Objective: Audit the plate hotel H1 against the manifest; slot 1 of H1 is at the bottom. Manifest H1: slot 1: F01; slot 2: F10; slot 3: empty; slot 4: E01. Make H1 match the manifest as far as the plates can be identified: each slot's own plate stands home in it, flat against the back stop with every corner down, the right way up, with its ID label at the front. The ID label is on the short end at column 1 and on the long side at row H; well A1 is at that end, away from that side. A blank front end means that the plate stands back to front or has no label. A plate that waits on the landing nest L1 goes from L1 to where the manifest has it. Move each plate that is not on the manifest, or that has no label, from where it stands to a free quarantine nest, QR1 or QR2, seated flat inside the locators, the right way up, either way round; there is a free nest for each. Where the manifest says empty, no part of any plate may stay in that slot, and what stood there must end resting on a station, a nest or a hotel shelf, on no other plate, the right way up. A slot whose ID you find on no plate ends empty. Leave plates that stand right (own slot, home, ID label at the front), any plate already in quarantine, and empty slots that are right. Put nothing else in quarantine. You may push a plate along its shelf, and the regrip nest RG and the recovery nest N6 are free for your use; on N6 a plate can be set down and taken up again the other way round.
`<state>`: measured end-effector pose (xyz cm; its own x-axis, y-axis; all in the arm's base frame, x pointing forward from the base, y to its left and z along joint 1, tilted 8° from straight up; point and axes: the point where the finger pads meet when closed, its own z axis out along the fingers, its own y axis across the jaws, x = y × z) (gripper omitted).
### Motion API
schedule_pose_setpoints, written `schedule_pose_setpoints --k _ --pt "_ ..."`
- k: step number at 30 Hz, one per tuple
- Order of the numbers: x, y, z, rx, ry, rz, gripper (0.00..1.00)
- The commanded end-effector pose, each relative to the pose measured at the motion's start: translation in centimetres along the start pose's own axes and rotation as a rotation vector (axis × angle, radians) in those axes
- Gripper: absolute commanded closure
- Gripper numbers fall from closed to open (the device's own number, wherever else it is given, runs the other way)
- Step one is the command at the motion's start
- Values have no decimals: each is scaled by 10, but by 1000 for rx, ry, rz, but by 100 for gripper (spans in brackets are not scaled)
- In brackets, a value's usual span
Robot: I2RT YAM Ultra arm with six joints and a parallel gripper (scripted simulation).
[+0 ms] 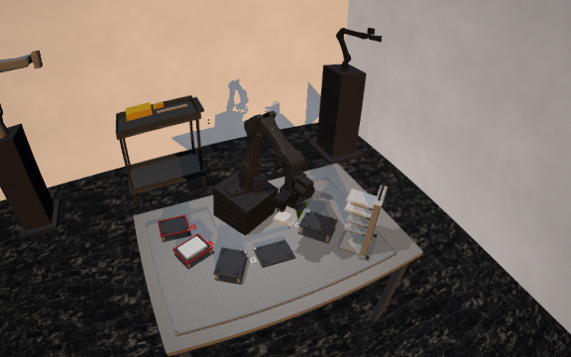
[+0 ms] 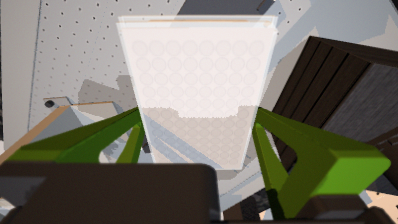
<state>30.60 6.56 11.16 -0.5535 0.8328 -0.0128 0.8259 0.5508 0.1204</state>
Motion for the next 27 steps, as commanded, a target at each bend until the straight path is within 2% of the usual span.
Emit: schedule_pose_setpoints --k 1,22,27 --pt "-1 3 -5 -20 -9 76 14" --pt "-49 -40 -4 -20 -7 519 14" --pt "-49 -40 -4 -21 -6 636 14"
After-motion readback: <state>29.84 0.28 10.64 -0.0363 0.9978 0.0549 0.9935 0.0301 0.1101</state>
